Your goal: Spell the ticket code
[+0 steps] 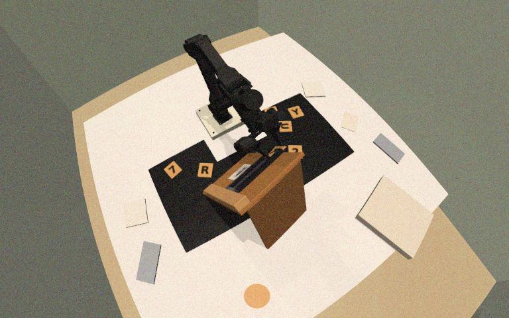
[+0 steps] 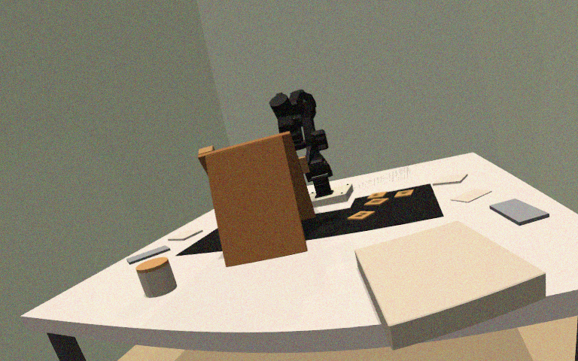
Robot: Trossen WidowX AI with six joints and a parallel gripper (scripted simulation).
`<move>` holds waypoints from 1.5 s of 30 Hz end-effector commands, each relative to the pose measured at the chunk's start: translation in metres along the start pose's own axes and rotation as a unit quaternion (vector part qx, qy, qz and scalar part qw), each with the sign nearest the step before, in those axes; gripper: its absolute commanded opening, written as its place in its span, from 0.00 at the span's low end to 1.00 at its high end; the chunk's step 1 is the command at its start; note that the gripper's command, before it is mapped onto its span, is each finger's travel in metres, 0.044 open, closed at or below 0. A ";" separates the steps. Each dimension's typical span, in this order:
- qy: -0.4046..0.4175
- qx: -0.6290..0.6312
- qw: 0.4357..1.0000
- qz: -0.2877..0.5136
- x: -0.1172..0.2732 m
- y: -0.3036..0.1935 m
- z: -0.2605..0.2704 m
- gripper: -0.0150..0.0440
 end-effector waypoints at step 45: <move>0.002 0.004 1.000 0.002 0.000 0.004 -0.021 0.25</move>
Point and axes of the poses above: the point midway between the two fingers, 35 mm back from their tips, its own x axis back along the fingers, its own z axis across the jaws, y = z × x, the point moved 10 cm from there along x, back along the fingers, and after that the axes turned 11 degrees about -x, right-handed, at the moved point
